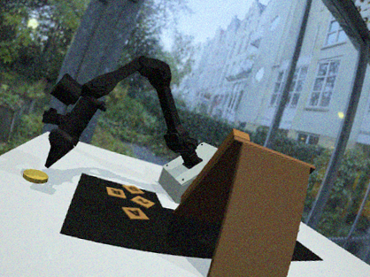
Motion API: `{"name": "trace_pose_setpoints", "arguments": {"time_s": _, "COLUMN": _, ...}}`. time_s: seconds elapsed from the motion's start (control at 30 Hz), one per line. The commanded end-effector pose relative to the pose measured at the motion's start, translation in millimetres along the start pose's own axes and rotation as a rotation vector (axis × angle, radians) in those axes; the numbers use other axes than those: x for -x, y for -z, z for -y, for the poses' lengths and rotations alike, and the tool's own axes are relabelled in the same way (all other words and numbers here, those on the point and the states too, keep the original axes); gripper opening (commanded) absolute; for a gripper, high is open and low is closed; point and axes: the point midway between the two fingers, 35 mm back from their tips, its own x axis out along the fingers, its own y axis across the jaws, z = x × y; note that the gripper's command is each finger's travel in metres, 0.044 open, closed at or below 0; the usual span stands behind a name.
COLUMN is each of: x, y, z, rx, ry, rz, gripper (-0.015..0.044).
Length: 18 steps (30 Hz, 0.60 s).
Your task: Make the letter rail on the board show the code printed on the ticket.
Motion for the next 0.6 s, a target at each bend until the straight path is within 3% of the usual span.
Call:
{"name": "trace_pose_setpoints", "arguments": {"time_s": 0.0, "x": 11, "y": 17, "z": -31, "rx": -0.041, "ry": -0.081, "rz": -0.026, "gripper": 0.044}}
{"name": "trace_pose_setpoints", "arguments": {"time_s": 0.57, "x": 104, "y": 94, "z": -154, "rx": -0.215, "ry": -0.45, "rz": -0.205, "gripper": 0.044}}
